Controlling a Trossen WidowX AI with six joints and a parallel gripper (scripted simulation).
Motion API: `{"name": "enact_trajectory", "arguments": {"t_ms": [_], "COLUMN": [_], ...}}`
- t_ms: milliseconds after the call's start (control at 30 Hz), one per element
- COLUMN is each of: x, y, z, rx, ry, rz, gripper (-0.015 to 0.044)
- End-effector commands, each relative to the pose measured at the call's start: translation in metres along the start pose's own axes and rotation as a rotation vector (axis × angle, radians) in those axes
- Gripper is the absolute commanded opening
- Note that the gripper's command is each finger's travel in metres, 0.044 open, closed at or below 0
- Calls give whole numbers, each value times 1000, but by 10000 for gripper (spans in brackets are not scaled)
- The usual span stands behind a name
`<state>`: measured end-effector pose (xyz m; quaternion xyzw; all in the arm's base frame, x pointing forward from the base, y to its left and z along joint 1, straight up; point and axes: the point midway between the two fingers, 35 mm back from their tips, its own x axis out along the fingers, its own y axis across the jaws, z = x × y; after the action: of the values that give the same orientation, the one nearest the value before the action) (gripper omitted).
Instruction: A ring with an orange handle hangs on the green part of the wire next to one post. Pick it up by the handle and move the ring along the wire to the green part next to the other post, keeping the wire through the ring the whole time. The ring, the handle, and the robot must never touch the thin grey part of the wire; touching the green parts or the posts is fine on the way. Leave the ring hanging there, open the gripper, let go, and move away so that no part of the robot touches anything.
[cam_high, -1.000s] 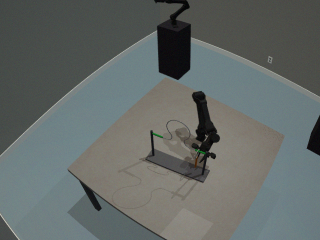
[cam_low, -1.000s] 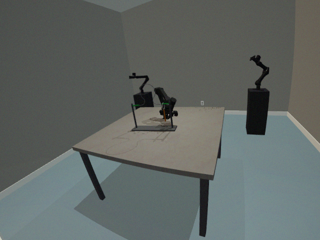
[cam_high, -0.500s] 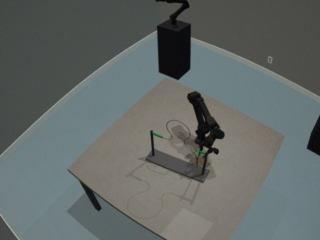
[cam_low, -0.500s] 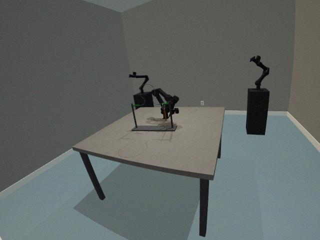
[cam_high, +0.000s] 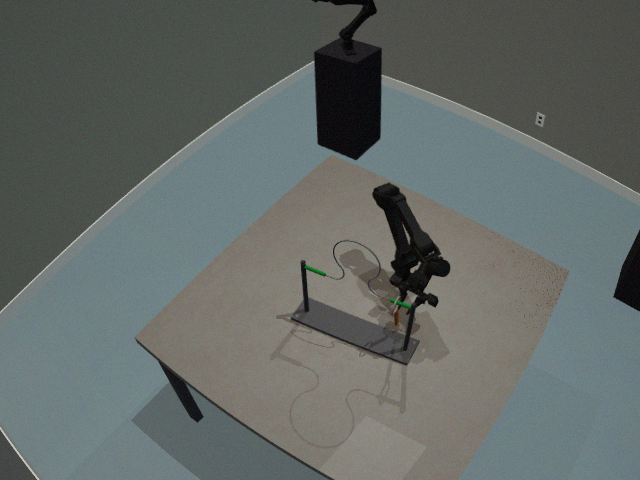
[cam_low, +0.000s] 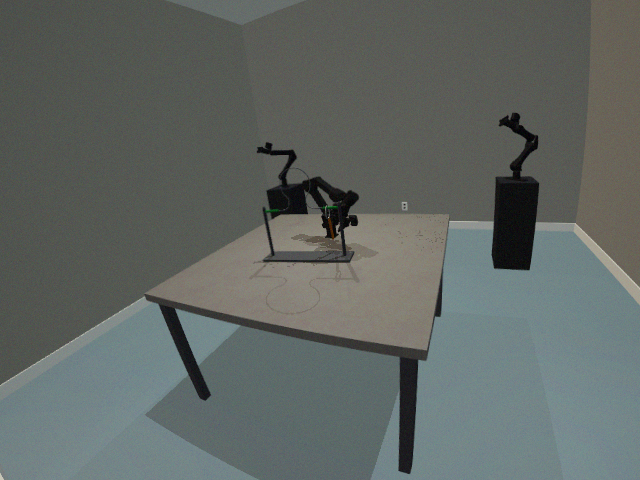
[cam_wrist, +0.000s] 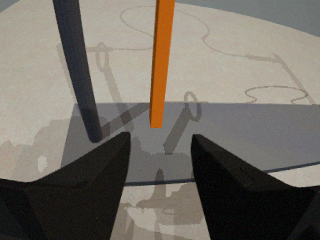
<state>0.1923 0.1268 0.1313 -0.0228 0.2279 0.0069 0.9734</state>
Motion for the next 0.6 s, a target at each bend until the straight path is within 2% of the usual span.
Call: {"name": "enact_trajectory", "arguments": {"t_ms": [0,233,567], "x": [0,0,-49], "y": [0,0,-1], "z": [0,0,1], "rx": [4,4,-2], "ry": [-2,-2,-6], "rz": [-2,-2,1], "gripper": [160,160,423]}}
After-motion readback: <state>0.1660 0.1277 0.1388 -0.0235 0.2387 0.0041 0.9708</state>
